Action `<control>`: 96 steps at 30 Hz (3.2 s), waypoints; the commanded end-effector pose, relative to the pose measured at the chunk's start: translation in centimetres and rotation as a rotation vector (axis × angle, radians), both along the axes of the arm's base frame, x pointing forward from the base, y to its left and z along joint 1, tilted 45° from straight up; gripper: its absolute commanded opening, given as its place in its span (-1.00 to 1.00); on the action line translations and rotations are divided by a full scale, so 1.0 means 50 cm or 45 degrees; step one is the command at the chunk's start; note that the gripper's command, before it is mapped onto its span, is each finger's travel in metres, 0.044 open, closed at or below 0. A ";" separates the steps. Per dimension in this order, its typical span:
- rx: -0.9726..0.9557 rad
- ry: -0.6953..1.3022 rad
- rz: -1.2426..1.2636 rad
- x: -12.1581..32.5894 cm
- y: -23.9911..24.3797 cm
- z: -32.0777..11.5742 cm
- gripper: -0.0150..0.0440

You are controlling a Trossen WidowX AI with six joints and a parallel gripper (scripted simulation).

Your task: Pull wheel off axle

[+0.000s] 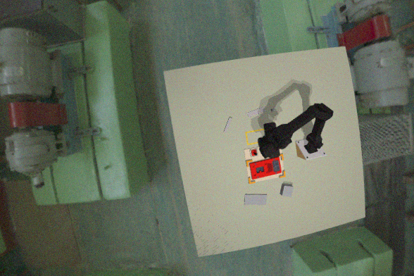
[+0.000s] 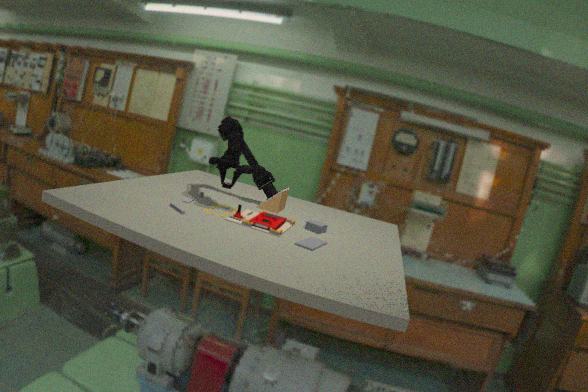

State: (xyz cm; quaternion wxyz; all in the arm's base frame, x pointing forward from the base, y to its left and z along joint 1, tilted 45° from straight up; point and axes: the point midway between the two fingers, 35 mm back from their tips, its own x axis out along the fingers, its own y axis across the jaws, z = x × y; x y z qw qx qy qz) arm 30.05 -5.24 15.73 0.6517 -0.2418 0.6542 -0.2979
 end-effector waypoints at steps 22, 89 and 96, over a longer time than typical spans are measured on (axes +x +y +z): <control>-0.005 0.007 0.003 -0.006 -0.113 -0.107 -0.49; -0.005 0.016 0.002 -0.160 0.067 -0.049 1.00; -0.005 0.016 0.002 -0.160 0.067 -0.049 1.00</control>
